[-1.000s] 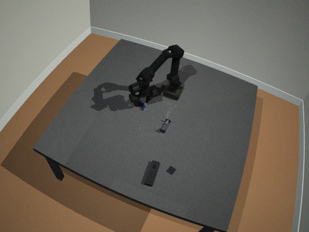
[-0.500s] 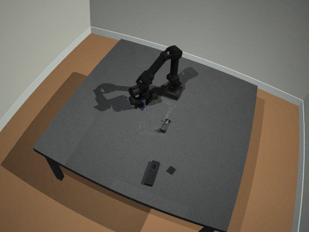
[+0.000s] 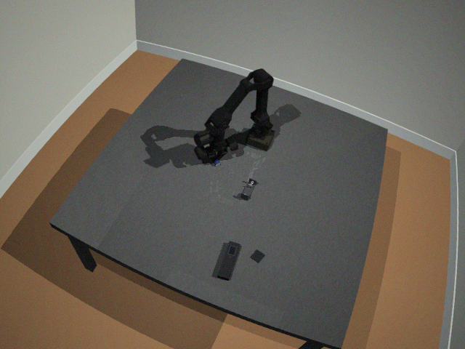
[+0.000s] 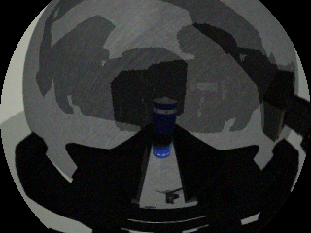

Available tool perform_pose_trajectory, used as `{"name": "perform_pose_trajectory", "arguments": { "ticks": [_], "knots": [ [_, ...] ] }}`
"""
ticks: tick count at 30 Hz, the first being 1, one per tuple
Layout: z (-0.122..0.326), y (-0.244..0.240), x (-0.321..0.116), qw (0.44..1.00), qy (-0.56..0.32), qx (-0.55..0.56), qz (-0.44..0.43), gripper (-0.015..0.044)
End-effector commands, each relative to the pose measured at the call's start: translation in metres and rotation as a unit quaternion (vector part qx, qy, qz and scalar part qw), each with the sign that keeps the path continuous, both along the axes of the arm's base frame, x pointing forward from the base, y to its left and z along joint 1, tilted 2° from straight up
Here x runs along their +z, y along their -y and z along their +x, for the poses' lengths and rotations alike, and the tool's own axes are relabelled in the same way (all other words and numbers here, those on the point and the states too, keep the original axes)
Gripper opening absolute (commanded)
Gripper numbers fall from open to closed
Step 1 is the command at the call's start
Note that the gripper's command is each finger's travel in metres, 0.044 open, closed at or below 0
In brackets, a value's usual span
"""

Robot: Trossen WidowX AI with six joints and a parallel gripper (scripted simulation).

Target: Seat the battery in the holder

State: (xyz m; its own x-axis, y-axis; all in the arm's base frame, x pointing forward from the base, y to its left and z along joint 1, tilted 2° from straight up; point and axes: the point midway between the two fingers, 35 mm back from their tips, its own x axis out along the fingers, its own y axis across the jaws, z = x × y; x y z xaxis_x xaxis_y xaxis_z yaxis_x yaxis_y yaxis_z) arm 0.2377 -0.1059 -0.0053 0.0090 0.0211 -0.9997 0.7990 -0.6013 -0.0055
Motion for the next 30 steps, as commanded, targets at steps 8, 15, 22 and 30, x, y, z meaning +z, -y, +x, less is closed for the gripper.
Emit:
{"name": "perform_pose_trajectory", "arguments": {
  "ticks": [8, 15, 22, 30],
  "knots": [
    [0.001, 0.001, 0.024, 1.0, 0.0, -0.002, 0.0, 0.0071],
    [-0.001, 0.001, 0.049, 1.0, 0.0, -0.002, 0.0, 0.0071],
    [0.021, -0.026, 0.054, 0.981, 0.005, 0.194, -0.006, 0.0071],
    [0.046, -0.073, 0.063, 0.887, 0.012, 0.462, -0.007, 0.0071]
  ]
}}
